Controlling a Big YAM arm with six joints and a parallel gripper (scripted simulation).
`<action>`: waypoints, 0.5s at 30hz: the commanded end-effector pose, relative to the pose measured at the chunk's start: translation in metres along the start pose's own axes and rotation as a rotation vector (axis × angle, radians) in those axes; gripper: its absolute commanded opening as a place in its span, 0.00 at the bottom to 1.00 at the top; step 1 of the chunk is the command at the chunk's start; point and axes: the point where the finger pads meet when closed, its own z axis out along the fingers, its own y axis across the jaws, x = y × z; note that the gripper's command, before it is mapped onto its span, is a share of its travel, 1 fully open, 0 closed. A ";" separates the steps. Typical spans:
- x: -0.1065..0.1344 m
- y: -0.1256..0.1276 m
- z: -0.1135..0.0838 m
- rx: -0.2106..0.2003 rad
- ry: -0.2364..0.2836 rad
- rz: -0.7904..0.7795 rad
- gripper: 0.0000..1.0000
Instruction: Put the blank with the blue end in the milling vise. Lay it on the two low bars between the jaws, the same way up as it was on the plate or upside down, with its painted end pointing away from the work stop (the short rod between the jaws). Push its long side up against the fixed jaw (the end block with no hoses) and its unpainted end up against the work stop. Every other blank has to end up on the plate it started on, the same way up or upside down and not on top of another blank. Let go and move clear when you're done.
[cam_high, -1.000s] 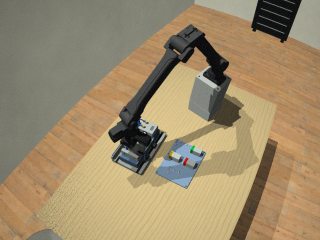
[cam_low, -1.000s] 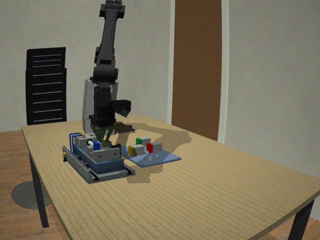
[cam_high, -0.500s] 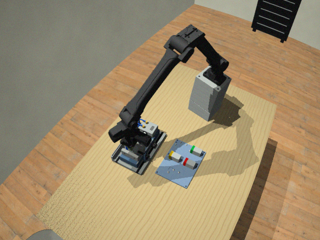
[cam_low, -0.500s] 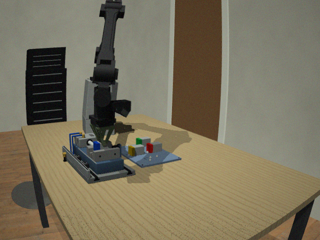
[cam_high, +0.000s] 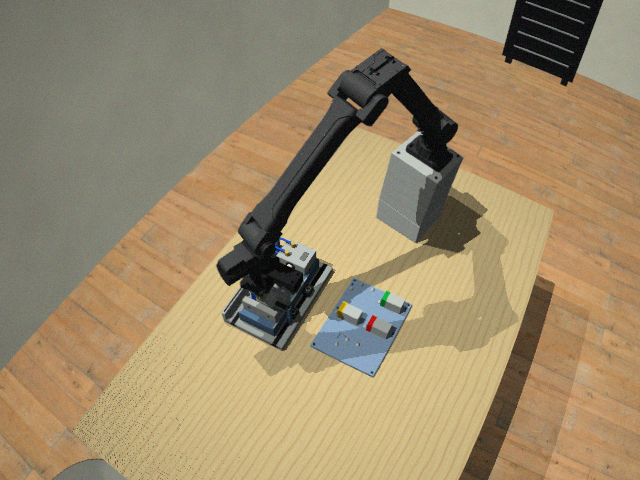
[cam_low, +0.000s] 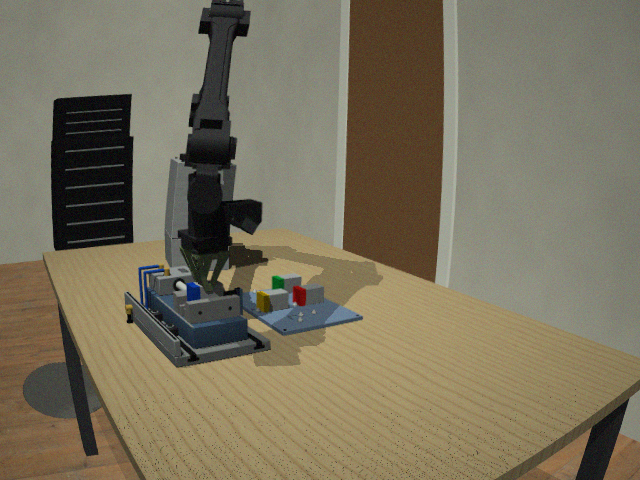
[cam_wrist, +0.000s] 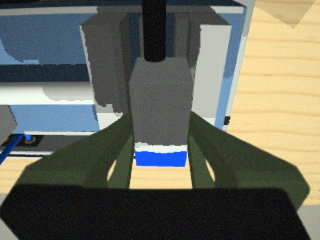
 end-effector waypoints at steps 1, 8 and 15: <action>-0.003 -0.025 -0.013 0.052 0.017 -0.007 0.00; -0.004 -0.024 -0.014 0.052 0.017 -0.007 0.00; -0.004 -0.023 -0.015 0.052 0.017 -0.007 0.00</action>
